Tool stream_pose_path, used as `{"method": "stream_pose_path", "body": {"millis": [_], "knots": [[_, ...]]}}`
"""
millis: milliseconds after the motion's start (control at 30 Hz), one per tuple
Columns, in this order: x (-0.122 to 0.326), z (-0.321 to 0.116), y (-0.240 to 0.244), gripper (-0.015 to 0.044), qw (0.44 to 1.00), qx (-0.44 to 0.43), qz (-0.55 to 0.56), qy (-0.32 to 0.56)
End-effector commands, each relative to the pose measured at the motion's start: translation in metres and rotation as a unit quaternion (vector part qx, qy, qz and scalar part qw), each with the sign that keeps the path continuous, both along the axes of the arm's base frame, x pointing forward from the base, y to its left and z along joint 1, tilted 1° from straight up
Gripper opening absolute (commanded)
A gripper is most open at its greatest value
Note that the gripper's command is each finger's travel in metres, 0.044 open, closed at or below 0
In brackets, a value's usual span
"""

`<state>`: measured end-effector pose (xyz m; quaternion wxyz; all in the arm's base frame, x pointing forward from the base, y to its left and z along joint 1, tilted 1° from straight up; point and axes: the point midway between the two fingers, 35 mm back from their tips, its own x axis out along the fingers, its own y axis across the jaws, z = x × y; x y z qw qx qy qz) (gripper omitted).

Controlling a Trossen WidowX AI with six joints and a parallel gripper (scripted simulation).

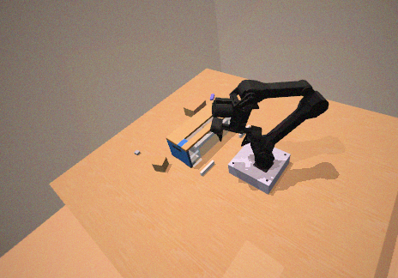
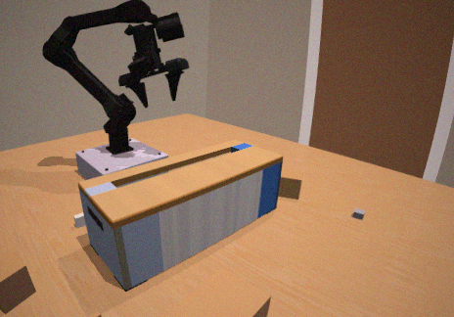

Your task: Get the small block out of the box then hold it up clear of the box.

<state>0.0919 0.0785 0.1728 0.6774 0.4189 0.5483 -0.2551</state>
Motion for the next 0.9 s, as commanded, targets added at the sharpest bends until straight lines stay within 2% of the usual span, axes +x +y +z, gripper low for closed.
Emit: {"method": "stream_pose_path", "body": {"millis": [0, 167, 367, 533, 700, 867], "knots": [[0.001, 0.000, 0.000, 0.0400, 1.000, -0.003, 0.006, -0.001], [0.024, 0.004, 0.003, 0.0400, 0.983, -0.084, 0.164, -0.012], [0.059, 0.005, 0.004, 0.0400, 0.908, -0.181, 0.378, -0.001], [0.090, 0.002, 0.000, 0.0400, 0.805, -0.238, 0.543, 0.026], [0.123, -0.006, -0.010, 0.0400, 0.669, -0.267, 0.690, 0.064], [0.145, -0.015, -0.021, 0.0400, 0.563, -0.270, 0.775, 0.095]]}}
